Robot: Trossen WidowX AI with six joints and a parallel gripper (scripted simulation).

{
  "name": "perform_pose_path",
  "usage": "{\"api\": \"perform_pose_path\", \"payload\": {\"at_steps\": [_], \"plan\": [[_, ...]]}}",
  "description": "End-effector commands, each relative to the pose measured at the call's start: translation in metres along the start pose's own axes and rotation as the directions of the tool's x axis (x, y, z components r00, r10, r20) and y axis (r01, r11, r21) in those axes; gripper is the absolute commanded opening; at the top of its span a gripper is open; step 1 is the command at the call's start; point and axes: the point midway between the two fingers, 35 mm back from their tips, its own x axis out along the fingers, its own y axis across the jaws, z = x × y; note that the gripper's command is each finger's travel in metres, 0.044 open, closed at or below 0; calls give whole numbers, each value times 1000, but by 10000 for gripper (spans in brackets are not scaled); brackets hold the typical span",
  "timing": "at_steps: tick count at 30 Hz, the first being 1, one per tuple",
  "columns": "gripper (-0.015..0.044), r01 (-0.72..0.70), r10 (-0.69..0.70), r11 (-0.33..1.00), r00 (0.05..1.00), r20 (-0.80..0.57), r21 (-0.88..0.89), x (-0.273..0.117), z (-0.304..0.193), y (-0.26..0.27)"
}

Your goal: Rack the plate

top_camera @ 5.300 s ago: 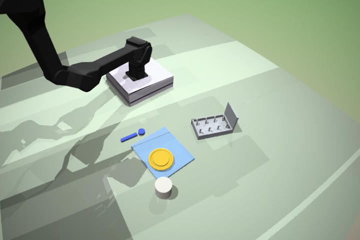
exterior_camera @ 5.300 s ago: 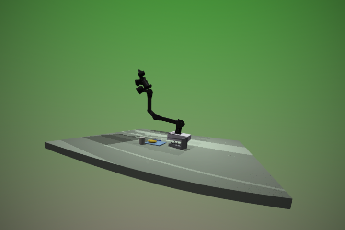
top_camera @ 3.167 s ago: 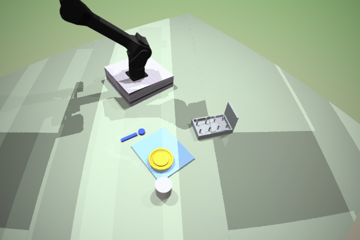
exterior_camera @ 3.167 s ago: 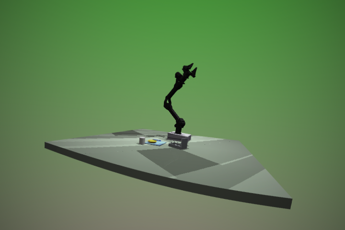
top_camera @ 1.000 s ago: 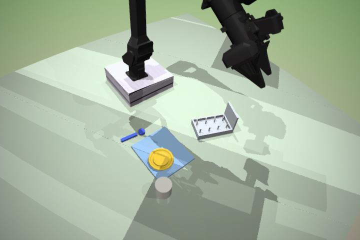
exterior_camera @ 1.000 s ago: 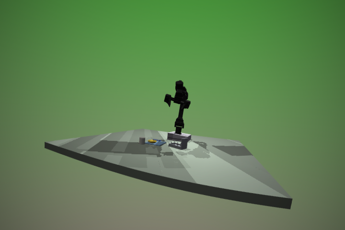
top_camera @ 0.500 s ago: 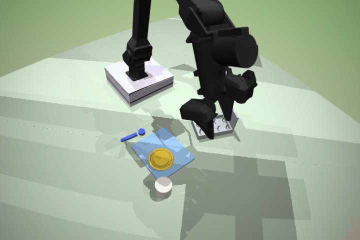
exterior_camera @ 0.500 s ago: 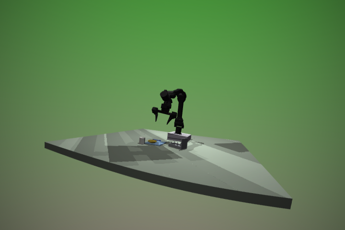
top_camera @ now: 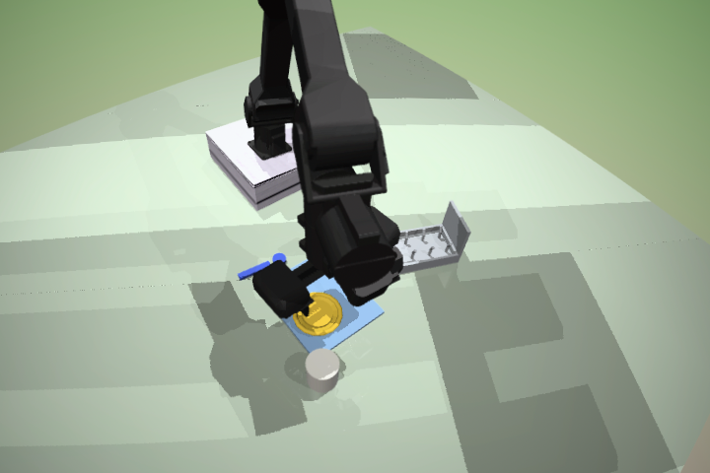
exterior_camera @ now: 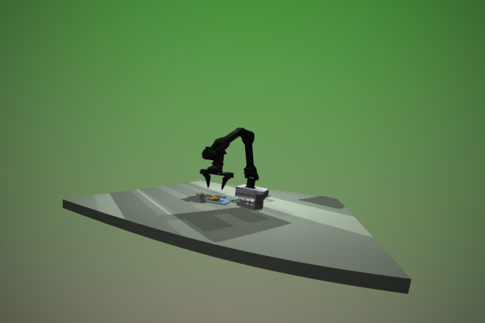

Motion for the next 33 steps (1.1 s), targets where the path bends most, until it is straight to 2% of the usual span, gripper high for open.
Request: {"api": "perform_pose_path", "payload": {"at_steps": [1,33], "plan": [[400,-18,19,1000,998,-52,14,11,-11,-5],[400,-18,19,1000,998,-52,14,57,-17,-6]]}}
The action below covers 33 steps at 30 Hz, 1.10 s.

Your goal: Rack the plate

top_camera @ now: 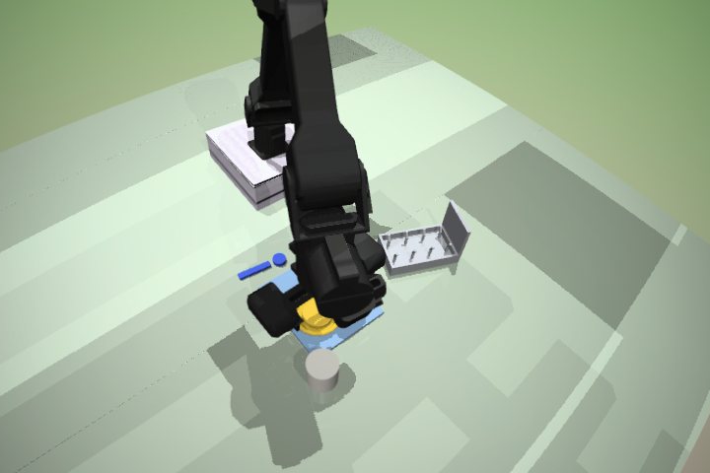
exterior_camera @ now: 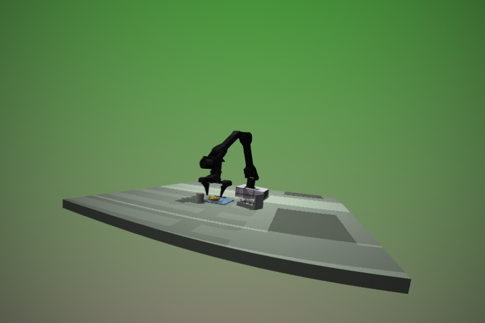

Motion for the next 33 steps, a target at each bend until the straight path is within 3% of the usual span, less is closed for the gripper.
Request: {"api": "perform_pose_path", "payload": {"at_steps": [1,17,27,33], "plan": [[400,-4,4,1000,1000,-15,0,11,-4,1],[400,-4,4,1000,1000,-15,0,21,-5,1],[333,-4,4,1000,1000,-15,0,21,-5,1],[176,-4,4,1000,1000,-15,0,4,-1,-1]]}}
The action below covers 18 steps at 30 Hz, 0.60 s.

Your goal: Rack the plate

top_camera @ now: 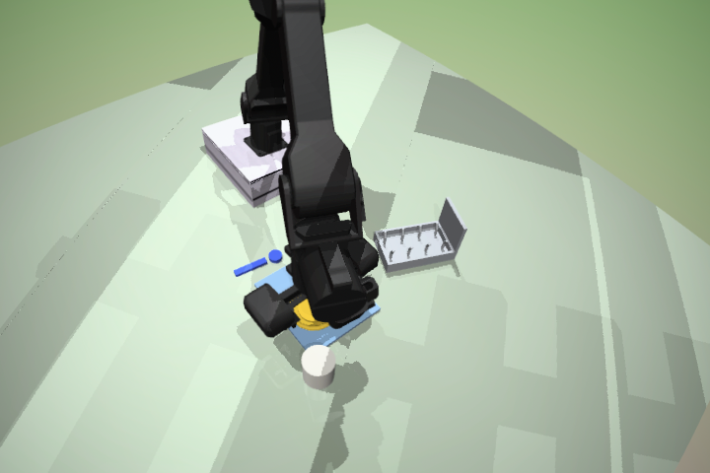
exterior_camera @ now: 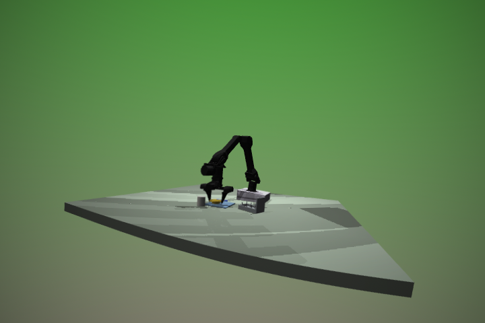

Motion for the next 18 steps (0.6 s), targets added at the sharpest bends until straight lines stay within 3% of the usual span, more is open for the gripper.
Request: {"api": "perform_pose_path", "payload": {"at_steps": [1,7,18], "plan": [[150,7,-7,1000,1000,10,-2,-17,6,-3],[0,7,-7,1000,1000,11,-2,-48,11,-5],[0,8,-8,1000,1000,13,-2,-101,15,-7]]}}
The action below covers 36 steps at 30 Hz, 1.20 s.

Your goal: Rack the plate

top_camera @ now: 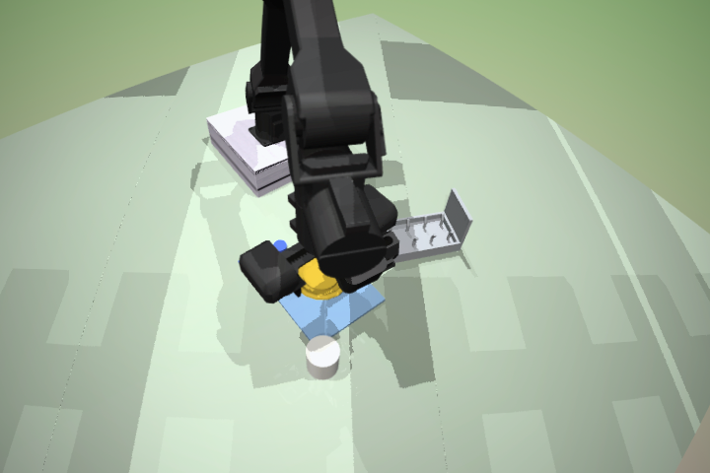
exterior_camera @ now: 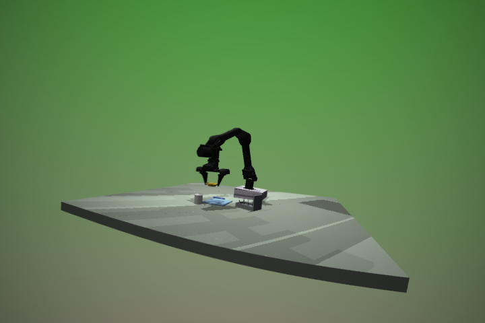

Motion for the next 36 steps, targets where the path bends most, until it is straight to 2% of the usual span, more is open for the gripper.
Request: {"api": "perform_pose_path", "payload": {"at_steps": [1,16,21,33,36], "plan": [[0,4,-4,1000,1000,4,-4,-18,1,-1],[0,4,-4,1000,1000,2,-4,-76,2,0],[0,4,-4,1000,1000,2,1,-81,2,2],[0,-4,5,925,1000,-1,381,-81,-47,130],[0,-5,6,904,1000,-1,427,-79,-57,143]]}}
